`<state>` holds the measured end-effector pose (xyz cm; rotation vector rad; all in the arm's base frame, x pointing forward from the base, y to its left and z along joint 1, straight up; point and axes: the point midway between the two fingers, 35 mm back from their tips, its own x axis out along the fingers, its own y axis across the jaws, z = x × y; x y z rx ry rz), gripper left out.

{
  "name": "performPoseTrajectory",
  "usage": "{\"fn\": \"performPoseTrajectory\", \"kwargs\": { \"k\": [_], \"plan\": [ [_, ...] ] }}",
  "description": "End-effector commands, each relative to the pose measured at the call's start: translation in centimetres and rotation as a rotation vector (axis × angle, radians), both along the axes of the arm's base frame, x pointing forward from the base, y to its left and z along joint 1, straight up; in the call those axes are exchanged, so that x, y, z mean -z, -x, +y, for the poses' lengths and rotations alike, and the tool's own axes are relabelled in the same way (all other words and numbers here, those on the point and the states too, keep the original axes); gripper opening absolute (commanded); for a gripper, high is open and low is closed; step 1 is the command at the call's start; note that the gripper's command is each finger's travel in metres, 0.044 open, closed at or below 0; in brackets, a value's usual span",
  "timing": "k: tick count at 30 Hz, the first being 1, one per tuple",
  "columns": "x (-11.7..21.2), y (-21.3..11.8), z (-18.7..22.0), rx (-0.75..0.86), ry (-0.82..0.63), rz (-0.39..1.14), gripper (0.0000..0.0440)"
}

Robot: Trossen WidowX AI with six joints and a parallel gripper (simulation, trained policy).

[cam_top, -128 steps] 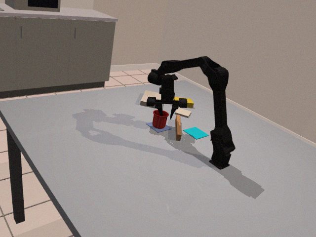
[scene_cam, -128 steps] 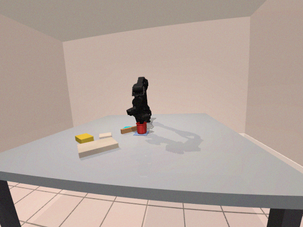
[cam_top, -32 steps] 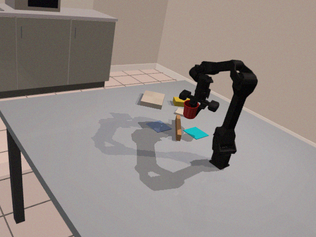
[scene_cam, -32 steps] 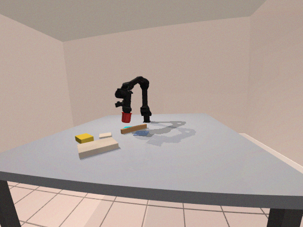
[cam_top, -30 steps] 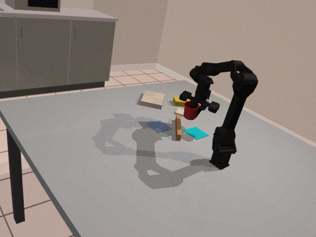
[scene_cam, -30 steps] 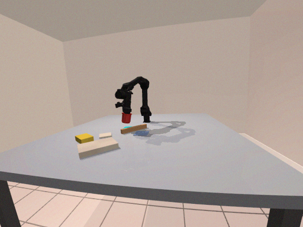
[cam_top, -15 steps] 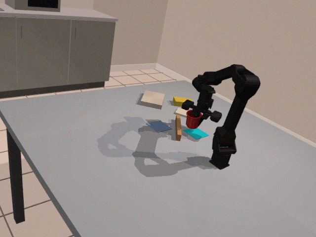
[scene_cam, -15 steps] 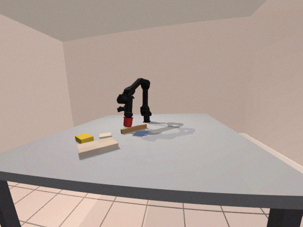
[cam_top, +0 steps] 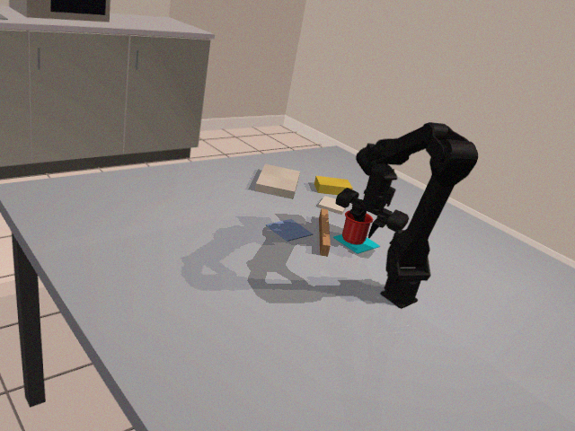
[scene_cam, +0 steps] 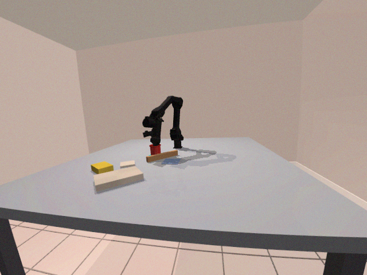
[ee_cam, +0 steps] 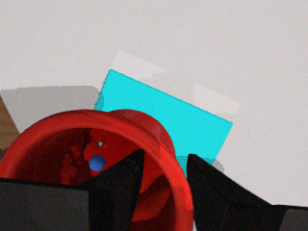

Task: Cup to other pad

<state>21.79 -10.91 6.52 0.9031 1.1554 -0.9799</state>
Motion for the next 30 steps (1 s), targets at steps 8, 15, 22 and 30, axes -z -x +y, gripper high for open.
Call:
{"fn": "performPoseTrajectory", "kwargs": {
  "k": [8, 15, 22, 30],
  "plan": [
    [-1.3, -0.1, -0.1, 0.006, 0.010, -0.101, 0.0183],
    [-2.1, 0.2, 0.0, 0.003, 0.019, -0.150, 0.0223],
    [-3.2, 0.6, -0.1, 0.010, 0.029, -0.196, 0.0270],
    [-5.2, 0.9, -0.4, 0.018, 0.056, -0.253, 0.0307]
  ]
}}
